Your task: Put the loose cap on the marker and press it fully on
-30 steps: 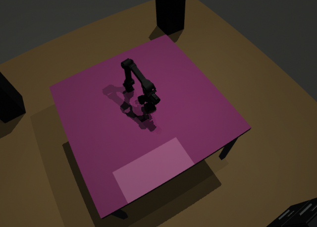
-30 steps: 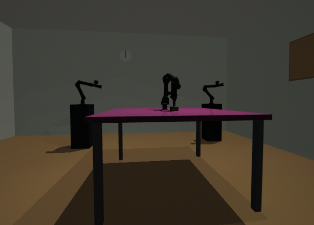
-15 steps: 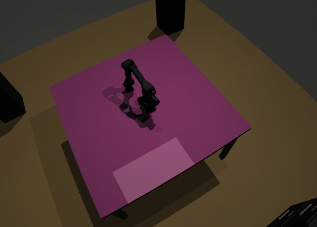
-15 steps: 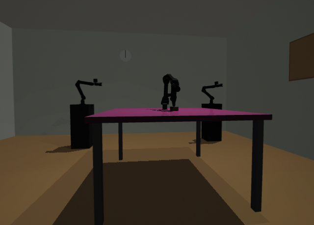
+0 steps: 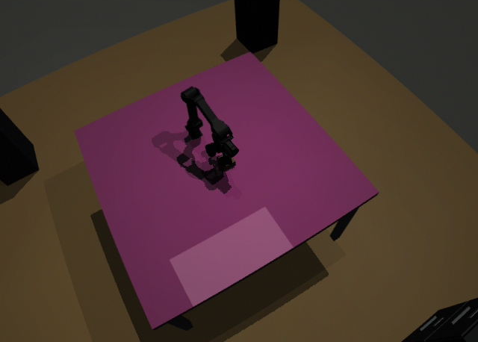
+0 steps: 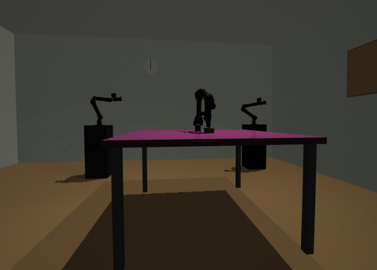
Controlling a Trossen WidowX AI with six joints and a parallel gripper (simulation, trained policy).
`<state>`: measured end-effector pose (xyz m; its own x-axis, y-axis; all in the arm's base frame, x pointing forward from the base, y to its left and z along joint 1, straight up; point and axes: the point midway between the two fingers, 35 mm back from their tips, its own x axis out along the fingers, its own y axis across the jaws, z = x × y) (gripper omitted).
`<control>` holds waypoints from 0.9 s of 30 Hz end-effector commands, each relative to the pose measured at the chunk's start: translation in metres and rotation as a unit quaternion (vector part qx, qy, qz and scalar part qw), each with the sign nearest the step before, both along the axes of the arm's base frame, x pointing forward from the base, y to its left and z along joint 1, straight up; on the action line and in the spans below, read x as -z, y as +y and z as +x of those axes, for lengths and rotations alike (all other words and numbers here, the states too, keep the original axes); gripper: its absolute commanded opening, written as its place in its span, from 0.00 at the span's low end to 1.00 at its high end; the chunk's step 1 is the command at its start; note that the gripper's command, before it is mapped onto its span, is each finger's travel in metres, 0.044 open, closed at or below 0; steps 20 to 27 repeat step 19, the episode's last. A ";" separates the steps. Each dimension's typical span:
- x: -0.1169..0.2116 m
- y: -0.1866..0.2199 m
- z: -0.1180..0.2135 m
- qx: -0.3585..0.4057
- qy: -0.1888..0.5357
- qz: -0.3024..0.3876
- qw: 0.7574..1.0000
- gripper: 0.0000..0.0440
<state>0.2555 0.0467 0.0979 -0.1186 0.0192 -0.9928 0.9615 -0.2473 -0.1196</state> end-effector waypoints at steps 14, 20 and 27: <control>-0.047 0.001 0.010 0.004 -0.065 0.014 0.998 1.00; -0.056 0.000 0.010 0.002 -0.079 0.017 0.997 1.00; -0.056 0.000 0.010 0.002 -0.079 0.017 0.997 1.00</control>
